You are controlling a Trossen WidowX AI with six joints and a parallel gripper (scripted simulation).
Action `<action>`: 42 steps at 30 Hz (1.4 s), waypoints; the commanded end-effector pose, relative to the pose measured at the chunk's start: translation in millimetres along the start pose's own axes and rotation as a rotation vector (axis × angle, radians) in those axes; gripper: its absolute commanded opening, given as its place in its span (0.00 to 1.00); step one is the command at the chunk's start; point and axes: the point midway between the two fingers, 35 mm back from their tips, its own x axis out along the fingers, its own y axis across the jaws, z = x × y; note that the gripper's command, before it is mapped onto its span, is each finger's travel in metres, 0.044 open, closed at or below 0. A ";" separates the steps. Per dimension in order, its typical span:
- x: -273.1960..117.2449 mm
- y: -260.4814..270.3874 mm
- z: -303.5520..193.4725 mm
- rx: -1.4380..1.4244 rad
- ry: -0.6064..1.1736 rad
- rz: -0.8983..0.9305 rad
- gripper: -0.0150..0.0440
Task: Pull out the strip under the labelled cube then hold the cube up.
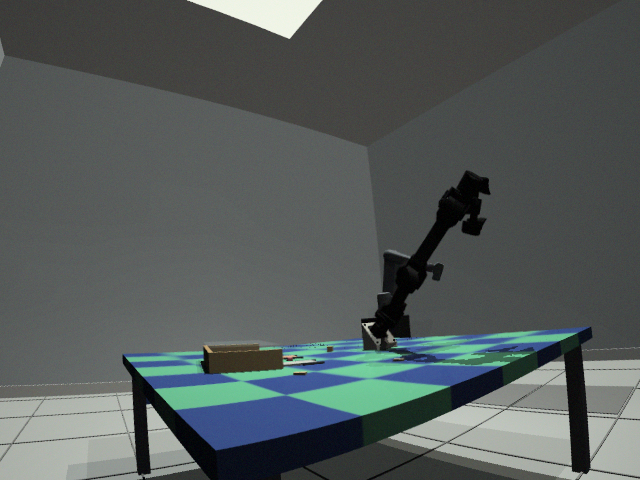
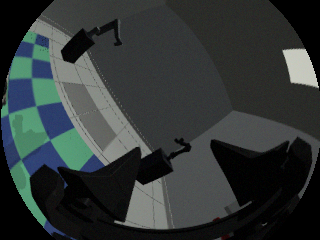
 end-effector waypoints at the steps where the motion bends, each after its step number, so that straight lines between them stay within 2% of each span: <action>1: 1.8 -0.3 1.8 0.005 -0.009 -0.001 0.93; 4: 24.7 -4.1 29.8 0.076 -0.140 -0.016 0.93; 11: 65.2 -12.4 131.4 0.273 -0.541 0.000 0.93; 16: 64.7 -13.2 203.2 0.348 -0.796 0.052 0.93; 21: 46.3 -10.7 268.6 0.405 -1.028 0.125 0.93; 30: -33.2 5.8 378.0 0.491 -1.463 0.350 0.93; 36: -110.8 35.6 436.2 0.517 -1.723 0.625 0.93; 42: -196.2 77.4 466.6 0.470 -1.914 0.951 0.93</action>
